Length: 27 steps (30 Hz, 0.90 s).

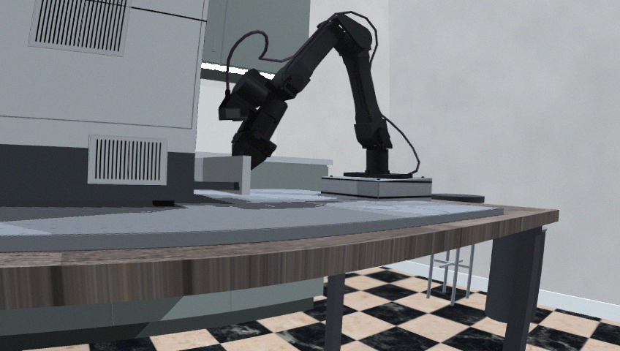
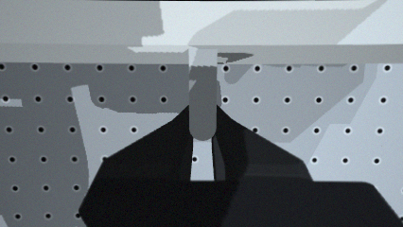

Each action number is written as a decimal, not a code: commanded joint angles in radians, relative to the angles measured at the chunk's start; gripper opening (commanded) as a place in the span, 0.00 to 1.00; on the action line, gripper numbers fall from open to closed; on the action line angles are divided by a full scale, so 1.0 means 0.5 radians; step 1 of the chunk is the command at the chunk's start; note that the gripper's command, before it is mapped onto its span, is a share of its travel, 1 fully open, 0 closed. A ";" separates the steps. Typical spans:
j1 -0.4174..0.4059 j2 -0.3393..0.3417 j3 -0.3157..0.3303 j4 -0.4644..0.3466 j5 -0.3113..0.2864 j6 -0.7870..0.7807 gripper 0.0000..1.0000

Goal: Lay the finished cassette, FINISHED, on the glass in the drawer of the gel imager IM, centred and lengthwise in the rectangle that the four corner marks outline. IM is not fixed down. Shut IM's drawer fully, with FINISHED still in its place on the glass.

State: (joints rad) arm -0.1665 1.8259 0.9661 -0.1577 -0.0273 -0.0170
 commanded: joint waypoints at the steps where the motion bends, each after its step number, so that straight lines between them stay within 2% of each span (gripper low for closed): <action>1: 0.014 0.016 -0.073 0.199 -0.013 0.011 0.00; 2: 0.012 -0.046 -0.122 0.294 -0.019 0.015 0.00; 4: 0.010 -0.013 -0.223 0.480 -0.027 0.019 0.00; 6: 0.012 0.006 -0.220 0.519 -0.023 0.019 0.00; 8: 0.015 0.024 -0.208 0.535 -0.020 0.018 0.00; 10: 0.017 0.032 -0.112 0.541 -0.019 0.018 0.00; 27: 0.023 0.159 0.068 0.494 -0.009 0.021 0.00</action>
State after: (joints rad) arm -0.1650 1.8843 0.9565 0.0452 -0.0288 -0.0135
